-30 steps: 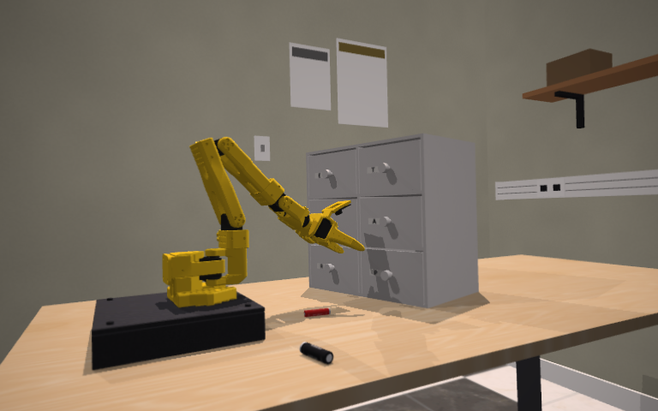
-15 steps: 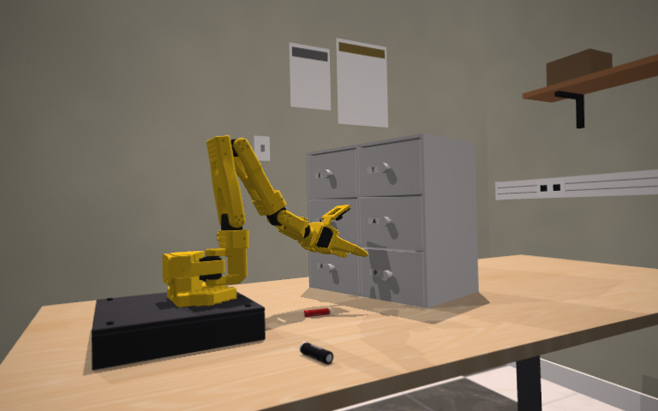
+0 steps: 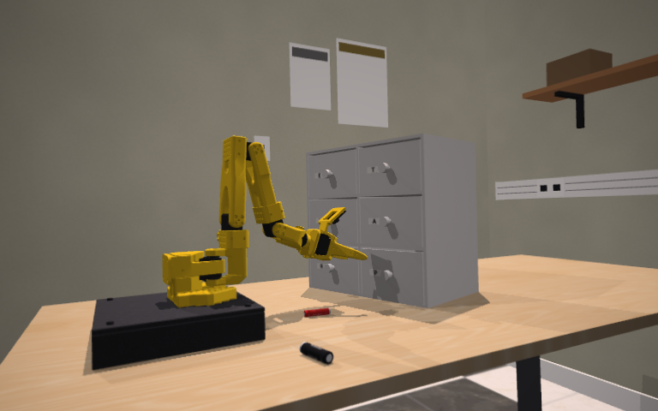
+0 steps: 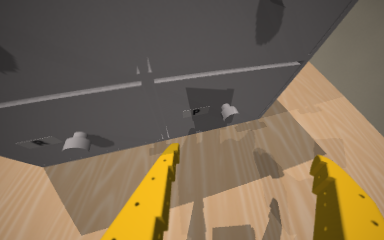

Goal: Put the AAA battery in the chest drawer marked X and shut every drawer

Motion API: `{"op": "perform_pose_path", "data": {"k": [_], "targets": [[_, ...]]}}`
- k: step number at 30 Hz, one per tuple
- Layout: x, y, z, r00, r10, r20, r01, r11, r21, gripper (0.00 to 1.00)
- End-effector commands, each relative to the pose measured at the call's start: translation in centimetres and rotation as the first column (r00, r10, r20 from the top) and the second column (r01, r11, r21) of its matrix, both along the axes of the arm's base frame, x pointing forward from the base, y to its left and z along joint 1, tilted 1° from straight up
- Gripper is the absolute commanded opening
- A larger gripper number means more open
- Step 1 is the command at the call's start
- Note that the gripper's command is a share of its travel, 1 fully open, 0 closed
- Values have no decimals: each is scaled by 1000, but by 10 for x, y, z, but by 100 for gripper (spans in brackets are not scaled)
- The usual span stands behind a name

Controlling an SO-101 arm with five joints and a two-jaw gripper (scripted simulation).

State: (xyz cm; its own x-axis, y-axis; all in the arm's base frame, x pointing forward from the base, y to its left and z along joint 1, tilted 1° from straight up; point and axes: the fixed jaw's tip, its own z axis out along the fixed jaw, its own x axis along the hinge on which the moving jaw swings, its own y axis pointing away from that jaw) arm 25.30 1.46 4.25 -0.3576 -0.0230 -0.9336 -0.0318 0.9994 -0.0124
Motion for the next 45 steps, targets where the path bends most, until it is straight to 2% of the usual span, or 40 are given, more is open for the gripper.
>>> {"op": "perform_pose_path", "data": {"k": [1, 21, 45], "targets": [[-2, -4, -1, 999, -19, 38, 19, 1000, 10, 50], [-17, -9, 7, 980, -42, 197, 38, 999, 24, 50], [-17, -9, 7, 980, -42, 197, 38, 999, 24, 50]]}}
